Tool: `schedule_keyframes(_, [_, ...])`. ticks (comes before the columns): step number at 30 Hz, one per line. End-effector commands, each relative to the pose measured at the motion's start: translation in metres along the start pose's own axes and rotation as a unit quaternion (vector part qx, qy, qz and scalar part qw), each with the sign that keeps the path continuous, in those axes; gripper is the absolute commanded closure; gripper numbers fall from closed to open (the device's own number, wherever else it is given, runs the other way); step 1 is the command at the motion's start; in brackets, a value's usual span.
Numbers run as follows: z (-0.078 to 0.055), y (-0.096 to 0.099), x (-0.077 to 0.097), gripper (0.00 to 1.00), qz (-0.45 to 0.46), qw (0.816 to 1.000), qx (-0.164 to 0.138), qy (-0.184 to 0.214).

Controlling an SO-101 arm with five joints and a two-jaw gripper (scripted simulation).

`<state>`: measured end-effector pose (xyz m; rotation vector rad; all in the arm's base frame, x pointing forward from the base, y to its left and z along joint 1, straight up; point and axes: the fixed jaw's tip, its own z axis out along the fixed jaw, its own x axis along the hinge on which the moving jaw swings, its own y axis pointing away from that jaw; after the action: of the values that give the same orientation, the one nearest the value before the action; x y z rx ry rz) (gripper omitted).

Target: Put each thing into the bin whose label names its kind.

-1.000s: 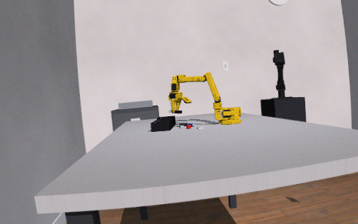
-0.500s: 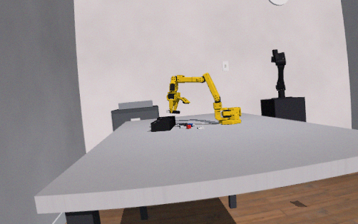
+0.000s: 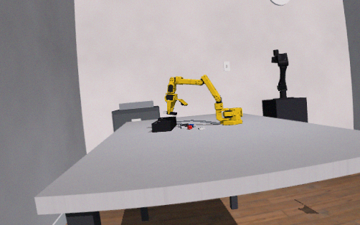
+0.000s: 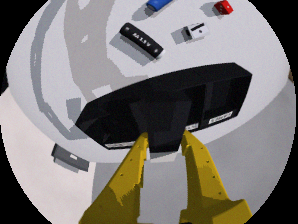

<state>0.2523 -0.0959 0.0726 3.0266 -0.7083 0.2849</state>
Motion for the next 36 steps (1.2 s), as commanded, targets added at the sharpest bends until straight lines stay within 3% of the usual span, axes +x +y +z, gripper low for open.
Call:
schedule_keyframes(1, [-0.011,-0.007,0.016,1.0,-0.043,0.998,0.006,0.036])
schedule_keyframes(7, [-0.009,-0.01,0.022,1.0,-0.08,0.996,0.006,0.046])
schedule_keyframes(31, [-0.008,-0.011,0.023,1.0,-0.086,0.995,0.006,0.048])
schedule_keyframes(32, [-0.019,-0.018,0.029,1.0,-0.095,0.993,0.011,0.075])
schedule_keyframes(36, [-0.019,-0.018,0.029,1.0,-0.095,0.993,0.011,0.075])
